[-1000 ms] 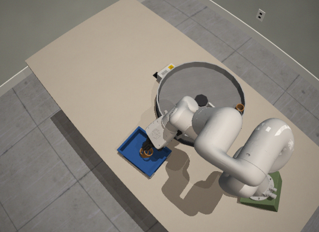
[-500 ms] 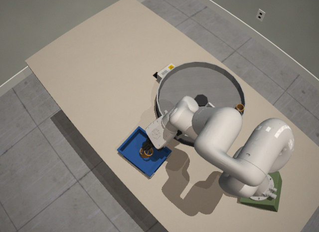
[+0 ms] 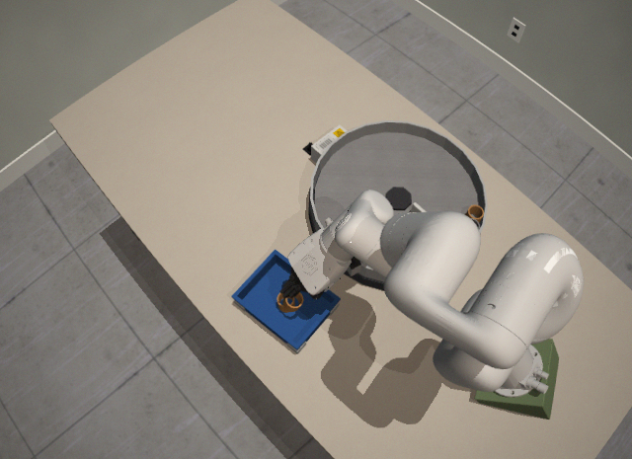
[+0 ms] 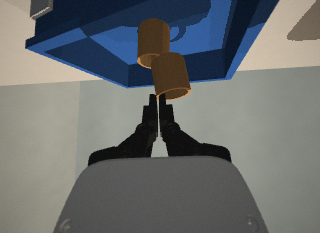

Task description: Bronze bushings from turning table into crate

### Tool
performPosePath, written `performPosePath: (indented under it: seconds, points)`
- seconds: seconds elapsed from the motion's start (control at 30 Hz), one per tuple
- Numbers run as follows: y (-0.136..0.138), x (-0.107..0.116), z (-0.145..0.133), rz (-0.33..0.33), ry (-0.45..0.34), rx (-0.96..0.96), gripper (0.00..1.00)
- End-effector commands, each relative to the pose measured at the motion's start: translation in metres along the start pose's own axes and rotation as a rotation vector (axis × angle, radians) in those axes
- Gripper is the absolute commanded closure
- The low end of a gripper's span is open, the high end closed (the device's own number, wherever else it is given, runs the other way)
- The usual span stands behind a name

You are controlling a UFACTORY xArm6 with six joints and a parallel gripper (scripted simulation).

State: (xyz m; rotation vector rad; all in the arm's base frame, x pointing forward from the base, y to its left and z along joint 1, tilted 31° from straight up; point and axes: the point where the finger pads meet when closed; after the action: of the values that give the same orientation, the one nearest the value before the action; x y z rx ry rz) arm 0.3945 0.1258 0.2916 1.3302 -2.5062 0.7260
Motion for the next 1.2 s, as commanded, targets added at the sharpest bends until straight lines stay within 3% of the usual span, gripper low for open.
performPosePath:
  seconds: [0.0, 0.43, 0.77, 1.17]
  points:
    - [0.001, -0.001, 0.001, -0.005, -0.001, -0.001, 1.00]
    - [0.002, 0.012, -0.011, -0.057, 0.021, -0.036, 1.00]
    - [0.003, 0.050, -0.044, -0.057, 0.021, -0.036, 1.00]
    - [0.003, 0.053, -0.046, -0.057, 0.021, -0.036, 1.00]
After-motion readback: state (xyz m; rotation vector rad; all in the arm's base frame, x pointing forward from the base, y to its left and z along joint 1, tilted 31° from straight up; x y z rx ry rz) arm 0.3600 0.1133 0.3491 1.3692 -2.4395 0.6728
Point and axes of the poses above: the point where the finger pads meet when closed, its own x axis back along the fingers, its own y axis across the jaws, z = x × y, and after that the axes turned 8 degrees about -x, right-handed
